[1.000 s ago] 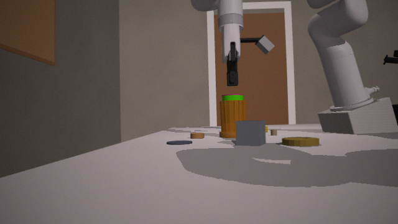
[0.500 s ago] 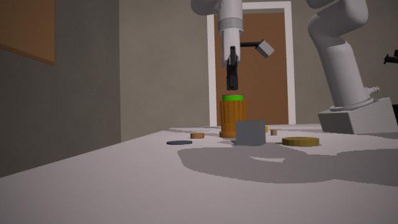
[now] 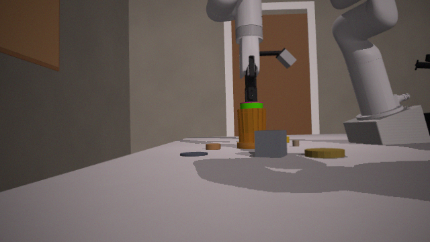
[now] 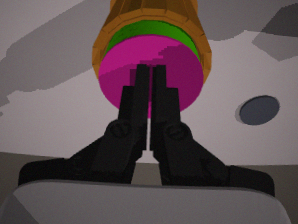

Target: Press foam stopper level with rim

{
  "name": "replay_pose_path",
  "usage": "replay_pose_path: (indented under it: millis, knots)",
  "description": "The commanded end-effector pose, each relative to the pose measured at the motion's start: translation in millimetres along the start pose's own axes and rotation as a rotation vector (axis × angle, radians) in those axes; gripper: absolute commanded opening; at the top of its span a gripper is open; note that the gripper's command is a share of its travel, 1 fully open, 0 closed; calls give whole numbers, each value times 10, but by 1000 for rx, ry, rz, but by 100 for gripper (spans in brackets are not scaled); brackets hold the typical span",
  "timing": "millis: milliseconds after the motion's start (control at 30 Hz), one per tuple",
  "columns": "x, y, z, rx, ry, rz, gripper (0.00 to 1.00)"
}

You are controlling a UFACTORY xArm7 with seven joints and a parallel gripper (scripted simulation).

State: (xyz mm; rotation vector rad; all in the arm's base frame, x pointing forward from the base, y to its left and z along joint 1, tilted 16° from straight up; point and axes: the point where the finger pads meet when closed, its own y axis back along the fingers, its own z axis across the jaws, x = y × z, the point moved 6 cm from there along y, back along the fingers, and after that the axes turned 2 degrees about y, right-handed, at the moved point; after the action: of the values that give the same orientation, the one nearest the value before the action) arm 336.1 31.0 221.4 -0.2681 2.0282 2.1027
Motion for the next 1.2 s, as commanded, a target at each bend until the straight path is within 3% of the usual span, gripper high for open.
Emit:
replay_pose_path:
  millis: [0,1167]
  knots:
    - [-7,5,1,-1,0,-2,0]
    - [-8,-133,1,-1,0,-2,0]
